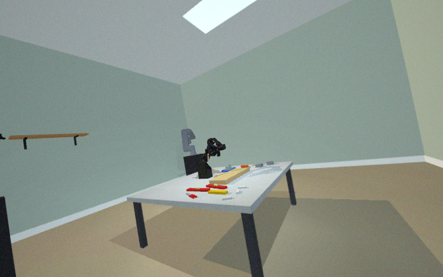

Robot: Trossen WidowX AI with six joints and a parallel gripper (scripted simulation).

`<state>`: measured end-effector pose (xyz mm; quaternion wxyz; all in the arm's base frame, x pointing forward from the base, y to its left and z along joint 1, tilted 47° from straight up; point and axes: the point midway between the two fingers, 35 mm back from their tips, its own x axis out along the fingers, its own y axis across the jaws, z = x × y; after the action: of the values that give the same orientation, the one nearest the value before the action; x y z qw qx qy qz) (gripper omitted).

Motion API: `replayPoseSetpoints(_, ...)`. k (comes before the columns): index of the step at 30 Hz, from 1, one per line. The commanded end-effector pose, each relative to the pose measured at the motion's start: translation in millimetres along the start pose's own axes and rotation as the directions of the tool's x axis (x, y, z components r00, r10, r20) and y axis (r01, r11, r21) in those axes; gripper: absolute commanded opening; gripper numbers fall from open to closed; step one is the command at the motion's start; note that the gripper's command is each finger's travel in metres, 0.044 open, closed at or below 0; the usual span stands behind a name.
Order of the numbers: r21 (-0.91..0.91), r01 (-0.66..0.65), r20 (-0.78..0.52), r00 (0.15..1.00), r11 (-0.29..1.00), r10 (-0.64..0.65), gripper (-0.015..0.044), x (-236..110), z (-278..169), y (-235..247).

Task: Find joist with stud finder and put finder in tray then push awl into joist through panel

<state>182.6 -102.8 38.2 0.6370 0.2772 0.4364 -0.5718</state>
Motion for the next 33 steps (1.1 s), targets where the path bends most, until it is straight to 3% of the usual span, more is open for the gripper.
replayPoseSetpoints(1, 0.019, -0.007, 0.005, 1.000, 1.000, 0.007, 0.0000, -11, 5, 16)
replayPoseSetpoints(33, 0.121, -0.050, 0.031, 0.998, 0.991, 0.047, 0.0000, -84, -1, 130)
